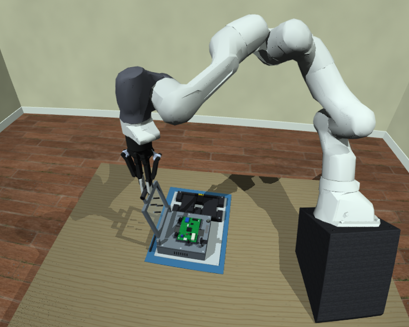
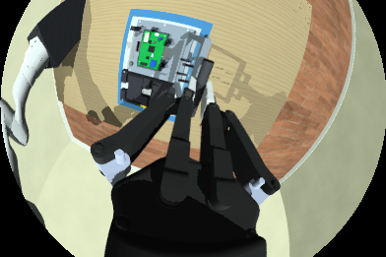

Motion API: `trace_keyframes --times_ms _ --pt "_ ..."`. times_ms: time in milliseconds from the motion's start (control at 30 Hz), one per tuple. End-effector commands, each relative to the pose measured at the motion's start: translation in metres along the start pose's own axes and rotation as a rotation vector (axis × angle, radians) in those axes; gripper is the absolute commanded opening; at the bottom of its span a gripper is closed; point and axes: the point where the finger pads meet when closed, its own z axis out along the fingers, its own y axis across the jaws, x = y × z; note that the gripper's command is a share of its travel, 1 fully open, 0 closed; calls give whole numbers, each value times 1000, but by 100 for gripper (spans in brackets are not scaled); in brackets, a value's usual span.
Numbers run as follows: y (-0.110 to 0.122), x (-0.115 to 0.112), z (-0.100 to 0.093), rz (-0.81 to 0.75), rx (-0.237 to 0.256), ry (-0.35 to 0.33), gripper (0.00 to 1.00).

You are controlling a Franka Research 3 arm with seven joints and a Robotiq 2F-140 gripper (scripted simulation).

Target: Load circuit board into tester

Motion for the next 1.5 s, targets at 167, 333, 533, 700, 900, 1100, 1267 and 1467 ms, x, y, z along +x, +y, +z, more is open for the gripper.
trace_keyframes --times_ms 167,333,533,700,900,1100,1267,1467 --pt "-2 -1 1 0 1 -2 0" --pt "-3 -1 1 0 1 -2 0" --pt "-5 -1 1 0 1 -2 0" --pt "-6 -1 0 0 1 -2 0" --pt "-8 -1 0 0 1 -2 0" --pt "-11 -1 -1 0 1 -2 0" --pt "-13 -1 -1 0 1 -2 0" --pt "-17 -1 -2 0 1 -2 0"
